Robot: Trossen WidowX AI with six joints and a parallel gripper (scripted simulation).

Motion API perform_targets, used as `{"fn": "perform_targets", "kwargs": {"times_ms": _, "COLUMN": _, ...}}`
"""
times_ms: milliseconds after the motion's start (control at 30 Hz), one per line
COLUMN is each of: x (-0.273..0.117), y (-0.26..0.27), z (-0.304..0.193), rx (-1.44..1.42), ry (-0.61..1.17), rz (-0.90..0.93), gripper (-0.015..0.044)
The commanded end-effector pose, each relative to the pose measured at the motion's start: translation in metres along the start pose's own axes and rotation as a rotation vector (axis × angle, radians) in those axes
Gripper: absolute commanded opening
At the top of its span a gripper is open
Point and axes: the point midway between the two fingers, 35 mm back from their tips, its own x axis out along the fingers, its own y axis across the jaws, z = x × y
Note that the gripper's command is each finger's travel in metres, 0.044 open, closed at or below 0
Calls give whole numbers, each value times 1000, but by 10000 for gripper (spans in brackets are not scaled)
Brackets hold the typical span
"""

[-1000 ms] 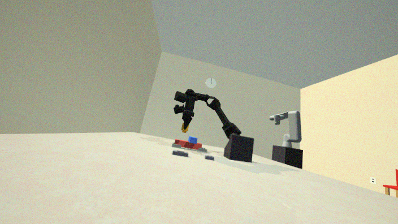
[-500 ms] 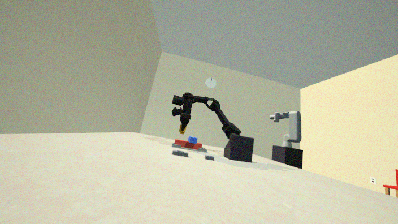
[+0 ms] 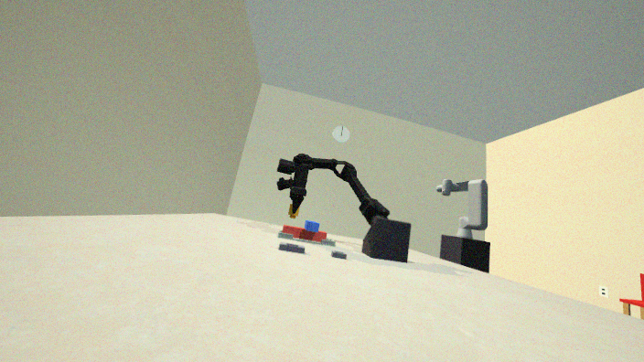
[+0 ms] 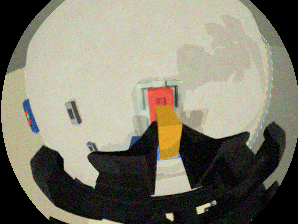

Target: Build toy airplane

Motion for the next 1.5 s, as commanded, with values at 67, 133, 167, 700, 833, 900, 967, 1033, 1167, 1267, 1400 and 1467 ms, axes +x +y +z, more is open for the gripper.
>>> {"fn": "perform_targets", "kwargs": {"times_ms": 67, "x": -1, "y": -3, "z": 1, "rx": 0, "ry": -5, "rz": -4, "gripper": 67}}
{"fn": "perform_targets", "kwargs": {"times_ms": 133, "x": -1, "y": -3, "z": 1, "rx": 0, "ry": -5, "rz": -4, "gripper": 67}}
{"fn": "perform_targets", "kwargs": {"times_ms": 167, "x": -1, "y": -3, "z": 1, "rx": 0, "ry": -5, "rz": -4, "gripper": 67}}
{"fn": "perform_targets", "kwargs": {"times_ms": 700, "x": -1, "y": -5, "z": 2, "rx": 0, "ry": -5, "rz": -4, "gripper": 67}}
{"fn": "perform_targets", "kwargs": {"times_ms": 833, "x": 3, "y": -5, "z": 2, "rx": 0, "ry": -5, "rz": -4, "gripper": 67}}
{"fn": "perform_targets", "kwargs": {"times_ms": 900, "x": 6, "y": -4, "z": 3, "rx": 0, "ry": -5, "rz": -4, "gripper": 67}}
{"fn": "perform_targets", "kwargs": {"times_ms": 967, "x": 10, "y": -4, "z": 3, "rx": 0, "ry": -5, "rz": -4, "gripper": 67}}
{"fn": "perform_targets", "kwargs": {"times_ms": 1033, "x": 13, "y": -4, "z": 3, "rx": 0, "ry": -5, "rz": -4, "gripper": 67}}
{"fn": "perform_targets", "kwargs": {"times_ms": 1167, "x": 19, "y": -5, "z": 3, "rx": 0, "ry": -6, "rz": -4, "gripper": 67}}
{"fn": "perform_targets", "kwargs": {"times_ms": 1267, "x": 24, "y": -5, "z": 3, "rx": 0, "ry": -6, "rz": -4, "gripper": 67}}
{"fn": "perform_targets", "kwargs": {"times_ms": 1400, "x": 30, "y": -5, "z": 3, "rx": 0, "ry": -6, "rz": -5, "gripper": 67}}
{"fn": "perform_targets", "kwargs": {"times_ms": 1467, "x": 34, "y": -5, "z": 3, "rx": 0, "ry": -6, "rz": -5, "gripper": 67}}
